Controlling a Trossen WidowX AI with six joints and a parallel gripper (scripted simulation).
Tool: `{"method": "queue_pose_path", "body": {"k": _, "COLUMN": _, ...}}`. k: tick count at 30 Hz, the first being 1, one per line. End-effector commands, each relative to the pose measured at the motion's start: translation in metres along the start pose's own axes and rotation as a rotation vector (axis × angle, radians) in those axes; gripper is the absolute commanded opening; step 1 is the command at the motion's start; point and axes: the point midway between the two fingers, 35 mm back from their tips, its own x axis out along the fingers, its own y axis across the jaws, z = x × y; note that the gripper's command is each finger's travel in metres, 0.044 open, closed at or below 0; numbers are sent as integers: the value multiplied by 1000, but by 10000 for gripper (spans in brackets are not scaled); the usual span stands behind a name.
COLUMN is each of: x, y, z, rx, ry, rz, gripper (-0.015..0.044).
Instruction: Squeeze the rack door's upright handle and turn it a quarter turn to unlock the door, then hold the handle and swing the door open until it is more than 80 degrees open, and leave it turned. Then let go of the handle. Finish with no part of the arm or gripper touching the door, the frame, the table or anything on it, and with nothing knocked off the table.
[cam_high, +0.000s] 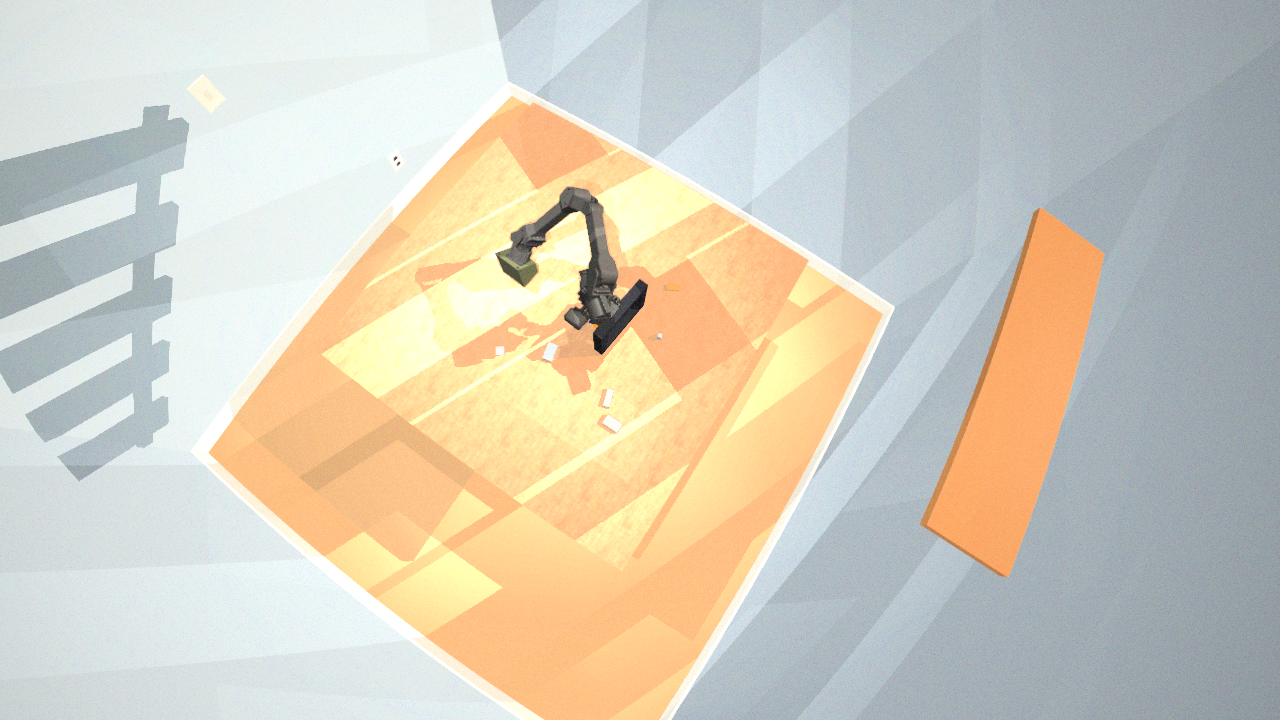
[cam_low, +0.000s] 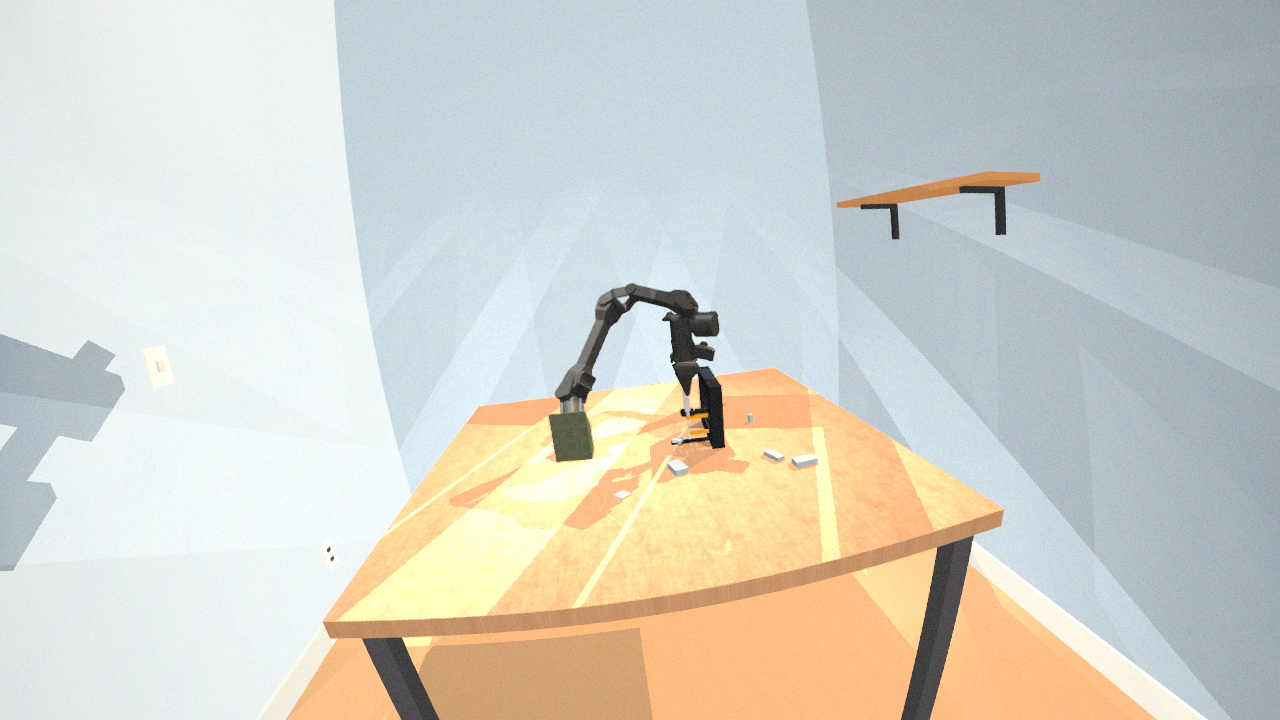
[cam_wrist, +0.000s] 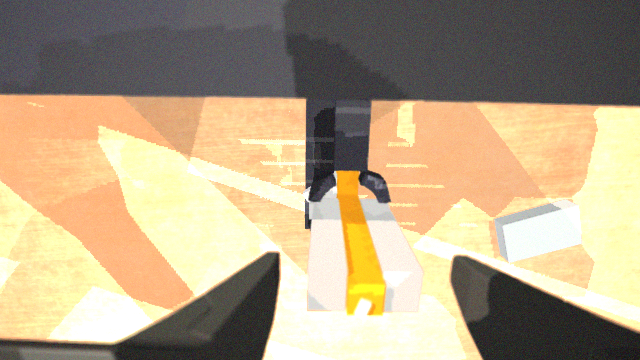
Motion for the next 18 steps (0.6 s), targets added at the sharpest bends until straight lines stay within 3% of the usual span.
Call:
{"method": "queue_pose_path", "body": {"k": 1, "x": 8, "y": 1, "z": 0, "rx": 4, "ry": -1, "rz": 4, "gripper": 283}}
{"method": "queue_pose_path", "body": {"k": 18, "x": 34, "y": 2, "z": -2, "rx": 4, "ry": -1, "rz": 7, "gripper": 283}}
